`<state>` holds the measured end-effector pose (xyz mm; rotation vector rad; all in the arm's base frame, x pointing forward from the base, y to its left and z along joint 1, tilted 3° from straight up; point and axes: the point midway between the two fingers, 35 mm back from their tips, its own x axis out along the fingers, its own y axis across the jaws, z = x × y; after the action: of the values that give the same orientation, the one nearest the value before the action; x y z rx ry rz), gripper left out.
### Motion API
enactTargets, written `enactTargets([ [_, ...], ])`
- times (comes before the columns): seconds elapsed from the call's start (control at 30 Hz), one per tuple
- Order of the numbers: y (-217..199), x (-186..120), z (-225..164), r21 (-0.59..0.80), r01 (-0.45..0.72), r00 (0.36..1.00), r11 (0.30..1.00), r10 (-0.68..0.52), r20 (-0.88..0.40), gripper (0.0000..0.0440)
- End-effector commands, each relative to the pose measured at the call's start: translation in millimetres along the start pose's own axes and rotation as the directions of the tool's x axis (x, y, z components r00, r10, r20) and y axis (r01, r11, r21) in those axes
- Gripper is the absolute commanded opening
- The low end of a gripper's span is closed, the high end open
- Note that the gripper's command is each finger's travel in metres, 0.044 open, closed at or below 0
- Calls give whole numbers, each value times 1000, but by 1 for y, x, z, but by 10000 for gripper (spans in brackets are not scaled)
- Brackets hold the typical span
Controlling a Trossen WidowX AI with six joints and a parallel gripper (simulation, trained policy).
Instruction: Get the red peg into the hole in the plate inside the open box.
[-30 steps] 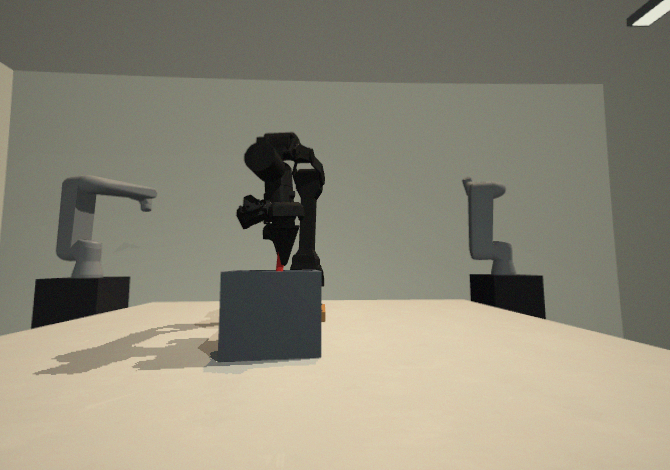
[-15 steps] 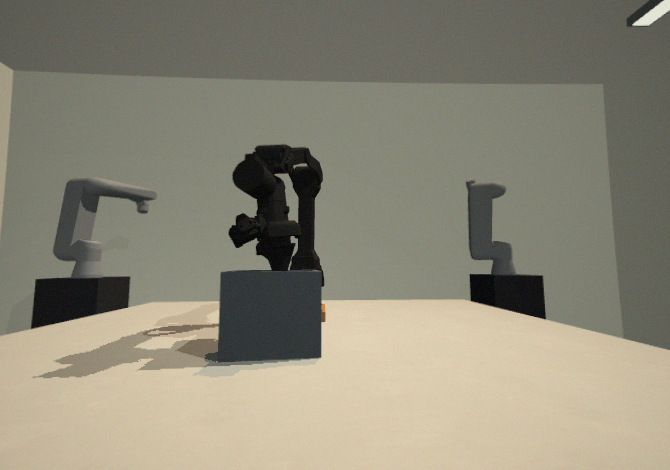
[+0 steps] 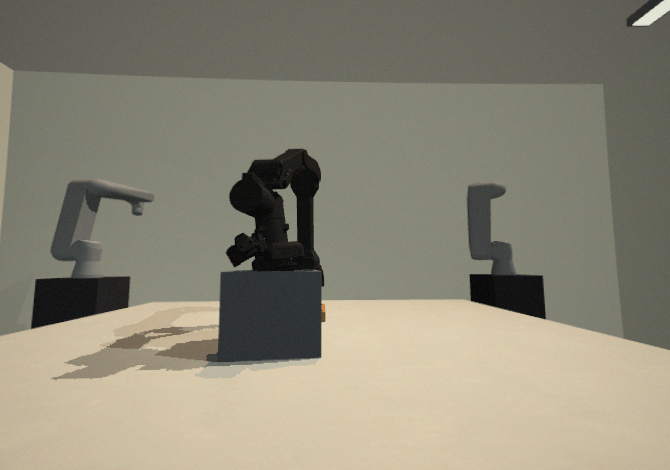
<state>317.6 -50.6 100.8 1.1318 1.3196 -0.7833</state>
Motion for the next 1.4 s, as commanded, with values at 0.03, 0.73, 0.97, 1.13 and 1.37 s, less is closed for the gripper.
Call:
enactTargets([
  [0.03, 1, 8, 0, -21, 3, 1000, 1000, -3, -10, 57],
  [0.73, 19, -20, 11, -16, -77, 993, 997, 75, -94, 137],
  [0.97, 29, -35, 14, -21, -141, 983, 990, 138, -125, 142],
  [1.13, 36, -41, 17, -29, -183, 973, 983, 177, -149, 141],
  [1.37, 44, -46, 22, -43, -233, 959, 972, 222, -179, 140],
])
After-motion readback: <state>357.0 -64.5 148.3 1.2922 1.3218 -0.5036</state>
